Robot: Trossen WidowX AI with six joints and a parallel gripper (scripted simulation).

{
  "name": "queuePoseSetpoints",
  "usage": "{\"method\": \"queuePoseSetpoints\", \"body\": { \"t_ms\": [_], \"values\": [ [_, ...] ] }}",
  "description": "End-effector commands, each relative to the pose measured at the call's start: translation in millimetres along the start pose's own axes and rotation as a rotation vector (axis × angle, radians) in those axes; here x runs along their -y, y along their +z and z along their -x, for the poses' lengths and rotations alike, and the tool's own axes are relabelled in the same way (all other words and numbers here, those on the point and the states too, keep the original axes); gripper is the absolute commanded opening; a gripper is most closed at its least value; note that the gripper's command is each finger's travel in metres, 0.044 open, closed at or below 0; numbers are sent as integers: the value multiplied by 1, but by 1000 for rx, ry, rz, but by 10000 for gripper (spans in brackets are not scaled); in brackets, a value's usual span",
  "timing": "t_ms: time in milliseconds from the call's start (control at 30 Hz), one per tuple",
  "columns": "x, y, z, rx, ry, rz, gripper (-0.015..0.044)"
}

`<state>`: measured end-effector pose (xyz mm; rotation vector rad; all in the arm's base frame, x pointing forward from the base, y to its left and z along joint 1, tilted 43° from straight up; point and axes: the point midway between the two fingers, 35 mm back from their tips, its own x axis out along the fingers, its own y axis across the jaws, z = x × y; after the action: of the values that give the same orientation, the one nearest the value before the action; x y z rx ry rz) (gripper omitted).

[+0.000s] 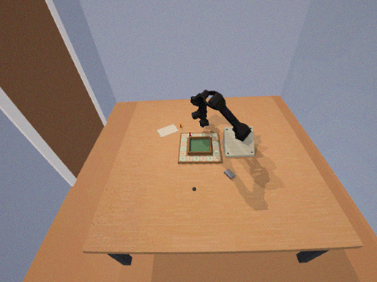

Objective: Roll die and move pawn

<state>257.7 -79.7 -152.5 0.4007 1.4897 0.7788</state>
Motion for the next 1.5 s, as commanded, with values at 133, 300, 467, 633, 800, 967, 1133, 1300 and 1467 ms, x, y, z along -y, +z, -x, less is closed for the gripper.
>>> {"method": "queuePoseSetpoints", "body": {
  "t_ms": [133, 300, 467, 633, 800, 967, 1133, 1300, 1467],
  "values": [
    [-2, 7, 63, 2, -17, 37, 0],
    [-7, 6, 92, -1, -15, 53, 0],
    [-11, 8, 92, -1, -17, 11, 0],
    [-25, 16, 90, 1, -22, -127, 0],
    [-38, 23, 87, 3, -25, -265, 0],
    [-52, 30, 85, 6, -27, -403, 0],
    [-66, 35, 82, 8, -28, -541, 0],
    [-81, 40, 78, 11, -28, -678, 0],
    [-95, 44, 75, 13, -27, -815, 0]
  ]
}}
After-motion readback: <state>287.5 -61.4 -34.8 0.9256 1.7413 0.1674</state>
